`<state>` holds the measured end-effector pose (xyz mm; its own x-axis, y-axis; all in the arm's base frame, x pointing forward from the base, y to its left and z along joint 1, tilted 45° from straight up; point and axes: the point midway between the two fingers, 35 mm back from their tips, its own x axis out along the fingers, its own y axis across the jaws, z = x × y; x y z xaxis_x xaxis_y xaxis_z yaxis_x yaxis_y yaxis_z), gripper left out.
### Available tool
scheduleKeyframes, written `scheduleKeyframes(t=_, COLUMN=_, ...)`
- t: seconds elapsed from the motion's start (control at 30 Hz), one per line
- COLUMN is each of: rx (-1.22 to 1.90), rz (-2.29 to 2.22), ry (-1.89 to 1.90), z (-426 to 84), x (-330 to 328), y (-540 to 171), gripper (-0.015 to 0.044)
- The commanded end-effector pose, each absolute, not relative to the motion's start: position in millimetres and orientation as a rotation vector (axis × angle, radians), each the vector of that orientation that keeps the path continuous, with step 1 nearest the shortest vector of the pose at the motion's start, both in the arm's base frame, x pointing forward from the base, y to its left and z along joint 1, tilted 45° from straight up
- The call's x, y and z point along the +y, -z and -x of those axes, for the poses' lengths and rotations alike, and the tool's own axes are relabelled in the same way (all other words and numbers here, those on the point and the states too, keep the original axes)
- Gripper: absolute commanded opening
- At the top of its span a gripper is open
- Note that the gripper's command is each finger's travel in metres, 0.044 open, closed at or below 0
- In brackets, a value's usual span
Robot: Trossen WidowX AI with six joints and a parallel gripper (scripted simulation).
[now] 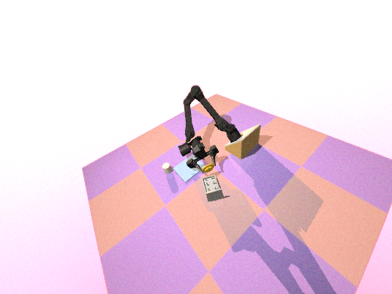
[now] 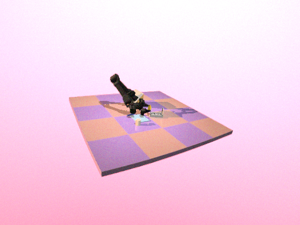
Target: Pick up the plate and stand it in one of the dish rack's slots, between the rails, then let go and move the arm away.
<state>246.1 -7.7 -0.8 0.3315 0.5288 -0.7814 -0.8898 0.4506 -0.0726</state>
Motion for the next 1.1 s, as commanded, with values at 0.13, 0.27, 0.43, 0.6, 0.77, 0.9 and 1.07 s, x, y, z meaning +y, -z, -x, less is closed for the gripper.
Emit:
scheduleKeyframes(t=0.13, rx=0.567, rz=0.702, ry=-0.997, z=-244, x=-15, y=-5, gripper=0.0000)
scheduleKeyframes(t=0.27, rx=0.483, rz=0.775, ry=-0.989, z=-243, x=-19, y=-7, gripper=0.0000)
scheduleKeyframes(t=0.43, rx=0.479, rz=0.778, ry=-0.989, z=-243, x=-19, y=-7, gripper=0.0000)
scheduleKeyframes(t=0.6, rx=0.480, rz=0.778, ry=-0.989, z=-243, x=-19, y=-7, gripper=0.0000)
scheduleKeyframes(t=0.77, rx=0.488, rz=0.773, ry=-0.988, z=-250, x=-11, y=1, gripper=0.0000)
scheduleKeyframes(t=0.9, rx=0.489, rz=0.772, ry=-0.988, z=-250, x=-10, y=2, gripper=0.0000)
scheduleKeyframes(t=1.07, rx=0.482, rz=0.778, ry=-0.989, z=-257, x=-4, y=8, gripper=0.0000)
